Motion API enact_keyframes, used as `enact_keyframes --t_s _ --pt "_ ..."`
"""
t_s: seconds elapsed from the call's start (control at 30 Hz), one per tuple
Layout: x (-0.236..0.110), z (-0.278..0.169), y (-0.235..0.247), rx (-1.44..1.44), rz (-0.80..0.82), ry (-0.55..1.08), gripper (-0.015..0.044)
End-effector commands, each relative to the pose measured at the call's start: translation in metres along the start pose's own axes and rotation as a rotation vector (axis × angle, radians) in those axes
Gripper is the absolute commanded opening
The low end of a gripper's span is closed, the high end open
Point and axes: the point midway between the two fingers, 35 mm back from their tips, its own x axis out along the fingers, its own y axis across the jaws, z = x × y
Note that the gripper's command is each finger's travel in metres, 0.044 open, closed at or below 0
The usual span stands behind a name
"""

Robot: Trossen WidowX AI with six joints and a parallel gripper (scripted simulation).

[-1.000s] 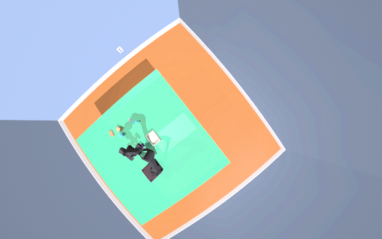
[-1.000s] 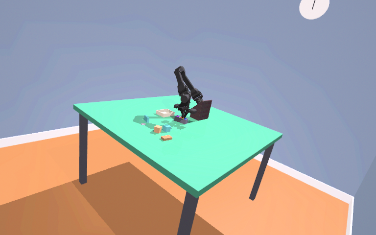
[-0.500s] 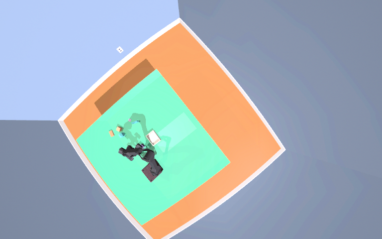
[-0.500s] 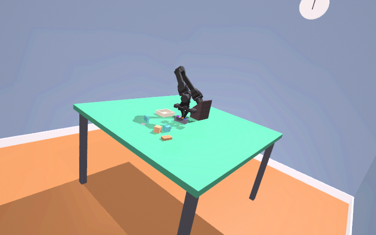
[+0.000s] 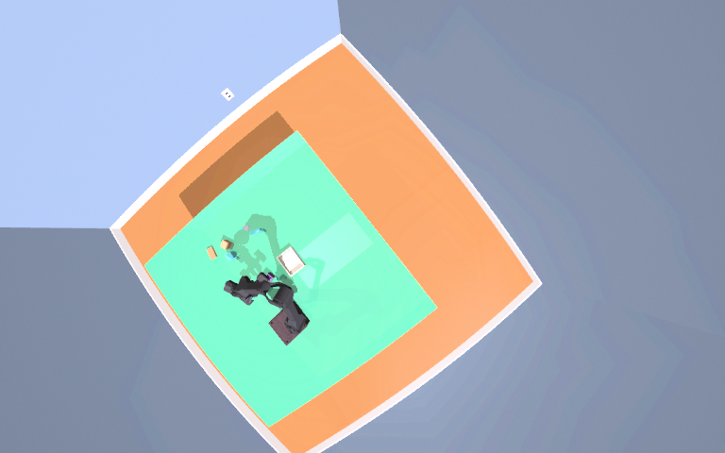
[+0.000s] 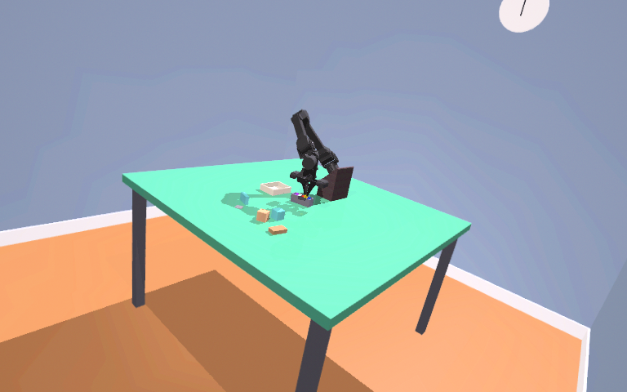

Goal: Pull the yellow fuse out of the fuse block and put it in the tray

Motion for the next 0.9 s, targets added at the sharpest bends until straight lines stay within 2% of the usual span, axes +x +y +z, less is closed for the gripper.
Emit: enact_keyframes --t_s 0.0,0.87 --pt "-0.003 0.0 0.0 0.005 0.003 0.0 0.0" --pt "-0.016 0.0 0.0 0.003 0.003 0.0 0.0"
